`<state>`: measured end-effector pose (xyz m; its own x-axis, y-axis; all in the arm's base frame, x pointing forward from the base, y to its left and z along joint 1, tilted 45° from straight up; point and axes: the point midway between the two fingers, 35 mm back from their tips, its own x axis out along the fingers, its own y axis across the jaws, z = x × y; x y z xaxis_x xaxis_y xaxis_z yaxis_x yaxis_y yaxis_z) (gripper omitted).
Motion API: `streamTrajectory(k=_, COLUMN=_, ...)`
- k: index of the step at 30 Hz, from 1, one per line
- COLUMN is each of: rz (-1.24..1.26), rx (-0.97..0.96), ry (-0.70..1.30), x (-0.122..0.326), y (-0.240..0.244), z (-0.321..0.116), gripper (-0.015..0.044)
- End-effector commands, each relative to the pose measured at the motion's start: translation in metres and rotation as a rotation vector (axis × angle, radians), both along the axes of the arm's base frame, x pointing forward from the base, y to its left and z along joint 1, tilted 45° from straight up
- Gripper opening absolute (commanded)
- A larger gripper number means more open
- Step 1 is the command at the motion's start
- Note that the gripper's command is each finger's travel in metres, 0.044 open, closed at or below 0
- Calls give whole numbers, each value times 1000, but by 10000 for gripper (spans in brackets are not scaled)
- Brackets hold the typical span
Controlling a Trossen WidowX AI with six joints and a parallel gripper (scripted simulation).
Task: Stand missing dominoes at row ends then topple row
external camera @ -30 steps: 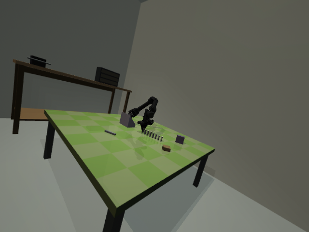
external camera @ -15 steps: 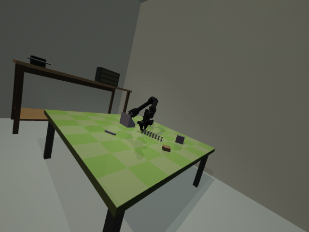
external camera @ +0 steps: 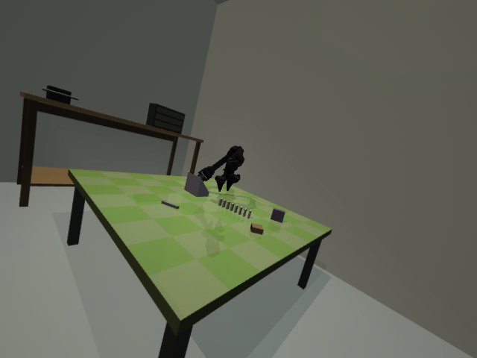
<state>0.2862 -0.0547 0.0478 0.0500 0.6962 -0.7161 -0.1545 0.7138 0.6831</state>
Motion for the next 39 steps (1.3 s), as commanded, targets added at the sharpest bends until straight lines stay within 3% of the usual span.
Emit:
streamTrajectory(k=1, rz=12, rx=-2, ry=-6, x=-10, y=-36, z=41, gripper=440)
streamTrajectory(k=6, rz=12, rx=-2, ry=-6, x=-10, y=-38, z=43, gripper=440)
streamTrajectory(k=9, rz=-85, rx=5, ry=88, x=-12, y=-35, z=38, gripper=361)
streamTrajectory(k=23, rz=-1020, rx=72, ry=1000, x=-40, y=-1, z=-4, gripper=0)
streamTrajectory(k=26, rz=-1117, rx=79, ry=1094, x=-44, y=3, z=-8, gripper=0)
streamTrajectory(k=39, rz=-1117, rx=79, ry=1094, x=-44, y=3, z=-8, gripper=0)
